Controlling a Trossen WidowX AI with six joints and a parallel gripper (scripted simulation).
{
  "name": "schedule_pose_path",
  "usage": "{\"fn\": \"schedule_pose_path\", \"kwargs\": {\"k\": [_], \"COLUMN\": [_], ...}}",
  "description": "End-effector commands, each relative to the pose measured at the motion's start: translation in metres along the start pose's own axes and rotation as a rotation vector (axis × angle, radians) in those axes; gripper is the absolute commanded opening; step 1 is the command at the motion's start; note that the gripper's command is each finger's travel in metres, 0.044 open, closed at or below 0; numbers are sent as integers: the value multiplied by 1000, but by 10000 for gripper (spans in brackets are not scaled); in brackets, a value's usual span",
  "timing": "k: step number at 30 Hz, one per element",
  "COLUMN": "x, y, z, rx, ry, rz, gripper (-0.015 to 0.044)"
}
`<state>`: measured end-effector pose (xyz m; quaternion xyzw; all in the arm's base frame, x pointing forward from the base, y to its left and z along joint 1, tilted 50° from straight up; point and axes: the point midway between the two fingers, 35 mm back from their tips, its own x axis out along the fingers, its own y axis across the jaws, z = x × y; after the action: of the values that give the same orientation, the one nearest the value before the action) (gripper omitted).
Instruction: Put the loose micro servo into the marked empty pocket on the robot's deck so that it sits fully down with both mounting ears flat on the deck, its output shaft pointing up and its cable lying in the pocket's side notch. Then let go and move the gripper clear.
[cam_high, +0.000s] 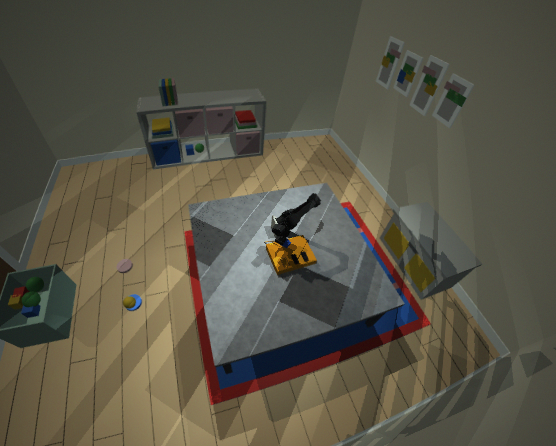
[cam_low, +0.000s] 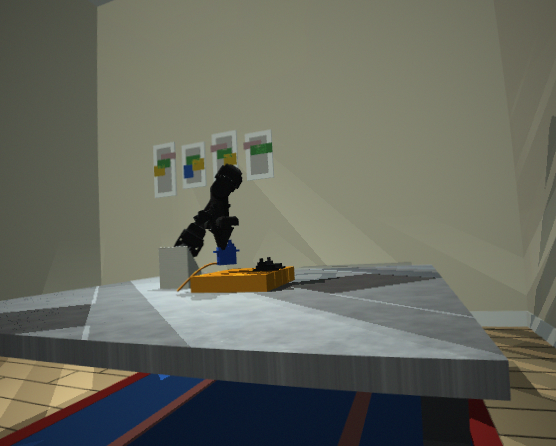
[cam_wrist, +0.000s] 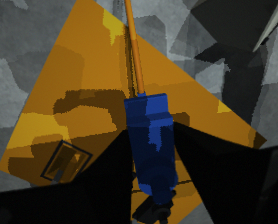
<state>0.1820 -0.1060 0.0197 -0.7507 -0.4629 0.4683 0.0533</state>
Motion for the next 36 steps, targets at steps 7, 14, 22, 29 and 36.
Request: {"fn": "schedule_pose_path", "kwargs": {"k": [7,14,22,29,36], "x": [-3,-3,-3,-3,-3], "y": [24,34,46,46,46], "z": [-26,-17,-5,-5,-5], "rx": [-4,-5,-5,-157,-399], "ry": [5,5,4,3,2], "rz": [9,10,11,11,11], "gripper": [0,0,0,0,0]}}
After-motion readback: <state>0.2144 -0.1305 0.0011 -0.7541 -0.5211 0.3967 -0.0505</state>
